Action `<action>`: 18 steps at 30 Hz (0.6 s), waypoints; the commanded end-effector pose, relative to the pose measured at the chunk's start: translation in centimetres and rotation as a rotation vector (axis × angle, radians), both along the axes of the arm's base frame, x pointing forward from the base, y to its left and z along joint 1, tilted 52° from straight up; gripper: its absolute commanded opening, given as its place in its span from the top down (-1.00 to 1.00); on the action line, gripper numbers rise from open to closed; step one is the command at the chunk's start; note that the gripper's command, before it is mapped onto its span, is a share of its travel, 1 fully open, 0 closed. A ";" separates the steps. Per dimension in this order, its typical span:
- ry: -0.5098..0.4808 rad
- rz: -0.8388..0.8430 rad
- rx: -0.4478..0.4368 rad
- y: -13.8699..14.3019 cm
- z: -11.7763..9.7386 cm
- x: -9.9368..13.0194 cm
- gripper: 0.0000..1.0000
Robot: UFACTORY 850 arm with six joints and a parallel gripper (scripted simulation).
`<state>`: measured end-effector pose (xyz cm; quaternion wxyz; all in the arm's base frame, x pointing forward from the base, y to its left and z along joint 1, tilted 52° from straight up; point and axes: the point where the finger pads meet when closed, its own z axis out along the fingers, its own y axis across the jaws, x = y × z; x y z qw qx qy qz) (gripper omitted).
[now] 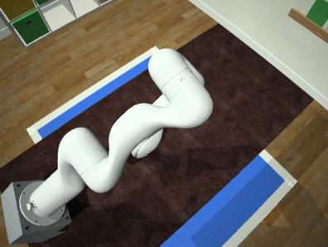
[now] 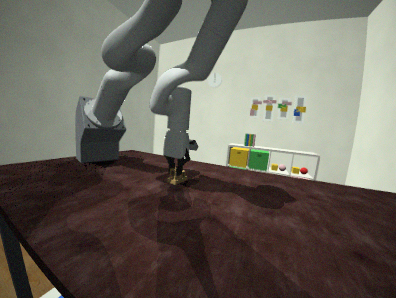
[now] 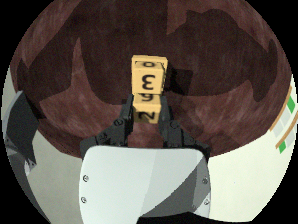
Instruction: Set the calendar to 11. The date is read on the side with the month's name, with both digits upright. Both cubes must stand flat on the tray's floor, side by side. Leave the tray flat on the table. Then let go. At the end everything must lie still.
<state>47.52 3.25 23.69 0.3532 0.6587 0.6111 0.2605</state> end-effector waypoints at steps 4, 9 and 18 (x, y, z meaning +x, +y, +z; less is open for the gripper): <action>-0.001 0.000 0.000 0.0 -0.2 0.3 0.43; -0.001 0.000 0.000 -0.1 -0.3 0.4 0.43; 0.000 0.000 0.000 -0.1 -0.3 0.4 0.43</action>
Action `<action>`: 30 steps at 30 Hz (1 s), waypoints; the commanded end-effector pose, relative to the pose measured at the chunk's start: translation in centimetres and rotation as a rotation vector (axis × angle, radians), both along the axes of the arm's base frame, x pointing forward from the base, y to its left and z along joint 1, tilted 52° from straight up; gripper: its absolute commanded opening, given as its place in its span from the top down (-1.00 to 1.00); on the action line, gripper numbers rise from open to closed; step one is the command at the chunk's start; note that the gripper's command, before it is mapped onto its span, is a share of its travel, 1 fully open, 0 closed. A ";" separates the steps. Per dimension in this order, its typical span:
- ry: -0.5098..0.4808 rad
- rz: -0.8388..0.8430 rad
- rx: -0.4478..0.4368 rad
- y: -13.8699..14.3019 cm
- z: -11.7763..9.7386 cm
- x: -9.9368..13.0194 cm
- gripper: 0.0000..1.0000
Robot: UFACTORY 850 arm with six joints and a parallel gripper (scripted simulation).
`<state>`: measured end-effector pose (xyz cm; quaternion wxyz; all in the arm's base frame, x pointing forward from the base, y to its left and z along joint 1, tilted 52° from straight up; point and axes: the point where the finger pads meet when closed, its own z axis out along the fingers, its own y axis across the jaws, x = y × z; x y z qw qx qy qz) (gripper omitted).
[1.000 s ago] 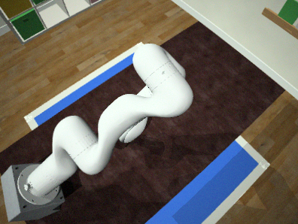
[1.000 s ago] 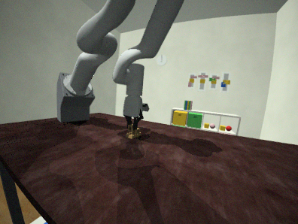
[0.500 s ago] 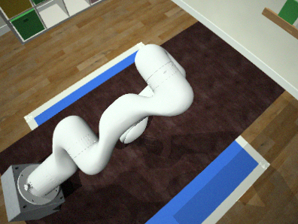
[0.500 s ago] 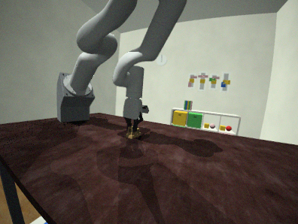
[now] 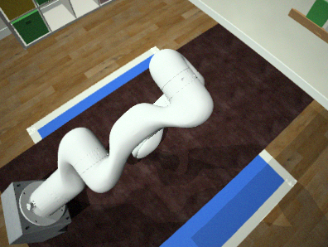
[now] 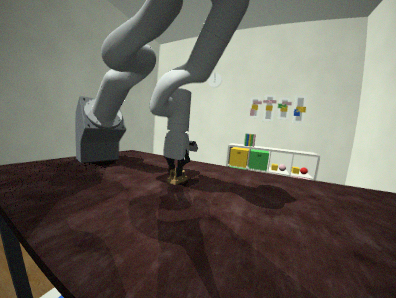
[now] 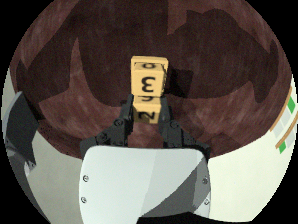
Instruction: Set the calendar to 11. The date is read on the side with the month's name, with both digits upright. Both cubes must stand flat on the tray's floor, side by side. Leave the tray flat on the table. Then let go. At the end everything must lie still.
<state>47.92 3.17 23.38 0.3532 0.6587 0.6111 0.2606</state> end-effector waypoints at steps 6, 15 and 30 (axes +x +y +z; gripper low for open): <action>0.000 0.000 0.000 0.0 0.0 0.0 0.43; 0.000 0.000 0.000 0.0 0.0 0.0 0.43; 0.000 0.000 0.000 0.0 -0.1 0.2 0.43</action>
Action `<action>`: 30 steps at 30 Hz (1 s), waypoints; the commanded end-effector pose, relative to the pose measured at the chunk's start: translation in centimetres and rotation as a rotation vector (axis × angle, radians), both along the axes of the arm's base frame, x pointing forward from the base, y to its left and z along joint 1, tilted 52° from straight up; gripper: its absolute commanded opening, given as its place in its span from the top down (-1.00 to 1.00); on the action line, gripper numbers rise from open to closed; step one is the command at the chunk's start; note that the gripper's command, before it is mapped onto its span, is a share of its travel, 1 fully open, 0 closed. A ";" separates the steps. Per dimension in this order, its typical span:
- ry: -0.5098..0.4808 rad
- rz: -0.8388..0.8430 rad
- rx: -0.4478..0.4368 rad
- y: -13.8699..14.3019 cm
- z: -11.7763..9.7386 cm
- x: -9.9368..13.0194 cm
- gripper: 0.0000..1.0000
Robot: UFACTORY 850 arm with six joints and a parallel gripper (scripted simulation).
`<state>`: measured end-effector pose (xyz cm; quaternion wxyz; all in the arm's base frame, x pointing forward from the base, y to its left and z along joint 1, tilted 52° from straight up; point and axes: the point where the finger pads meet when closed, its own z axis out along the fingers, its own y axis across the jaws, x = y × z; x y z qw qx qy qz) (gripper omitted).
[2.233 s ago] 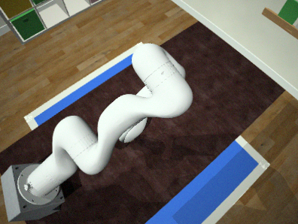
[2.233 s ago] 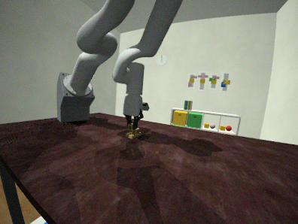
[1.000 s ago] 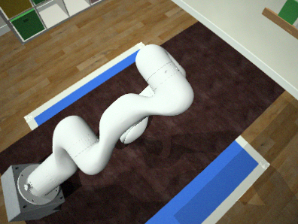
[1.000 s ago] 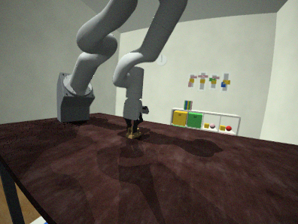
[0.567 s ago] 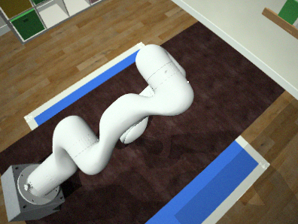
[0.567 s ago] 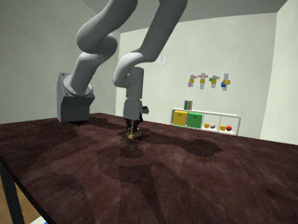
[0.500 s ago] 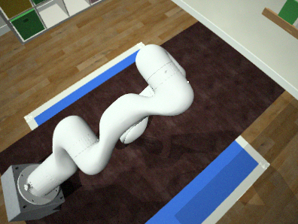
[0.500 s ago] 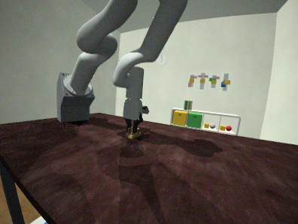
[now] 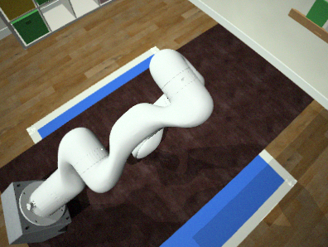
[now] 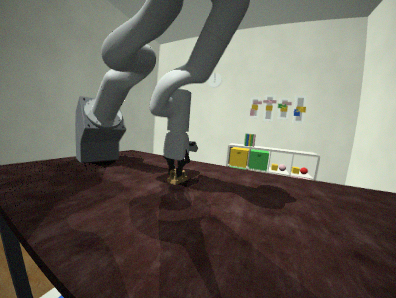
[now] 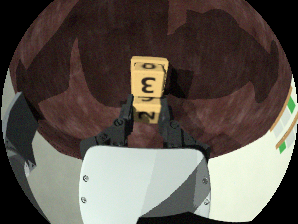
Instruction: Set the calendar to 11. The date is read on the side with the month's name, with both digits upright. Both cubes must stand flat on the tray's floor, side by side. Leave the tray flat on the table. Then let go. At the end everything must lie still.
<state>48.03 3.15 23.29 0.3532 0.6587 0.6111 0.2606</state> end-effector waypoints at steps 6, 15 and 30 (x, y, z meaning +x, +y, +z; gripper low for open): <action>0.000 0.000 0.000 0.0 -0.2 0.2 0.43; 0.000 0.000 0.000 -0.1 -0.4 0.5 0.43; 0.000 0.000 0.000 -0.1 -0.5 0.7 0.43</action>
